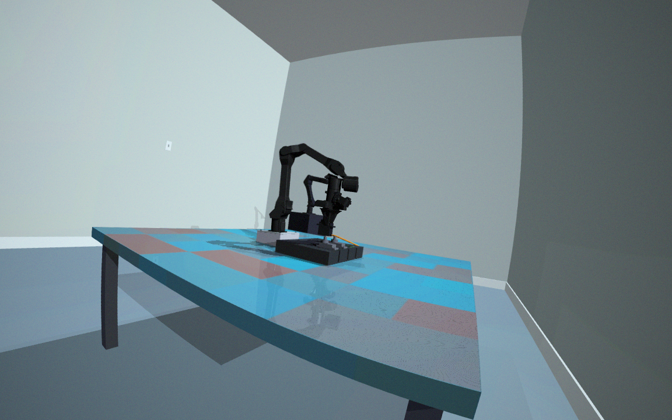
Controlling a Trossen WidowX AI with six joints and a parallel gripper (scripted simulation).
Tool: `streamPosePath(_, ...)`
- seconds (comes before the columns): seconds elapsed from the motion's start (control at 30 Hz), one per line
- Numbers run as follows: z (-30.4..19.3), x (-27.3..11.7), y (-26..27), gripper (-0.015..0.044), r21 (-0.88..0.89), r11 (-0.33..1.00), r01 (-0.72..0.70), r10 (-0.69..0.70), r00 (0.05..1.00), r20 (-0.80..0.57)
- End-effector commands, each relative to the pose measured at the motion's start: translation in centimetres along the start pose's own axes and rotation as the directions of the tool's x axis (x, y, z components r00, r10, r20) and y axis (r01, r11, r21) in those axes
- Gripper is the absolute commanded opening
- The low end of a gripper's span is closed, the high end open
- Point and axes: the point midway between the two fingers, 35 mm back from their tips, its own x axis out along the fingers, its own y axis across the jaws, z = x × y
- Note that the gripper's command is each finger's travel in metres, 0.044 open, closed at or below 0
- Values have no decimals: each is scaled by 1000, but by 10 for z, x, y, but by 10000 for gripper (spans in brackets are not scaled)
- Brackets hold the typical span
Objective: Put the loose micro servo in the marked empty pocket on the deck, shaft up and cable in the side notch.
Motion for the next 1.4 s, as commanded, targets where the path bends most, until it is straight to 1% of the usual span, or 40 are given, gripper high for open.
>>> streamPosePath(0.0, 13, -2, 0, 0, 7, 1000, -3, 3, 1000, 8)
streamPosePath(0.77, 102, -4, 0, 0, 7, 1000, -3, 3, 1000, 16)
streamPosePath(0.97, 105, -1, -1, 0, 7, 1000, -3, 3, 1000, 16)
streamPosePath(1.37, 105, 16, -1, 0, 7, 1000, -3, 3, 1000, 16)
